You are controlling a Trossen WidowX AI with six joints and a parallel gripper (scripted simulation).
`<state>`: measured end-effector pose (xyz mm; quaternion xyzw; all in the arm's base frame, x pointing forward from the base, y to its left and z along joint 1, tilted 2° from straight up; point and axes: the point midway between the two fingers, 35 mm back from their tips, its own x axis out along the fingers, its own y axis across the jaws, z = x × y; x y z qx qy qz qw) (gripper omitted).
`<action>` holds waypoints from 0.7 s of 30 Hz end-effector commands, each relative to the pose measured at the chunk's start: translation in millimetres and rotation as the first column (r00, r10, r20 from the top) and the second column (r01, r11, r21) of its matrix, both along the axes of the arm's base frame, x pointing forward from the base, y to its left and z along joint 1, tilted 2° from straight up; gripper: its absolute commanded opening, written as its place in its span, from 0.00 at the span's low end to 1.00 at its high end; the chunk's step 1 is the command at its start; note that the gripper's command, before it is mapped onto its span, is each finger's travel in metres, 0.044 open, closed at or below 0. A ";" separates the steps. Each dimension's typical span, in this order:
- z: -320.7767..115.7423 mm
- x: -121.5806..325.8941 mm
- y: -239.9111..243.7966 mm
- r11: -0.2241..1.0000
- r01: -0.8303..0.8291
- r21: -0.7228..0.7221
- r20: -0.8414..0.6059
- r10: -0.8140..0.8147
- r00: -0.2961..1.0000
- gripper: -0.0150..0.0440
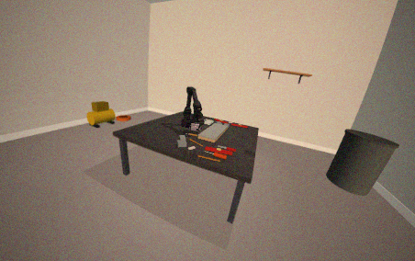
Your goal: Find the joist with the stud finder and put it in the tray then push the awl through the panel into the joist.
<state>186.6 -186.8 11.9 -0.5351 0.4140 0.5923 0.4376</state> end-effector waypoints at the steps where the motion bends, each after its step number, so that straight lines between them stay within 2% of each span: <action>1: 13.9 2.8 -2.2 1.000 0.000 -0.011 0.012 0.001 1.000 0.25; 8: 27.8 2.1 -0.9 1.000 0.000 -0.011 0.012 0.001 1.000 0.25; 21: 26.9 1.4 0.4 0.999 -0.002 -0.042 0.018 0.003 1.000 0.25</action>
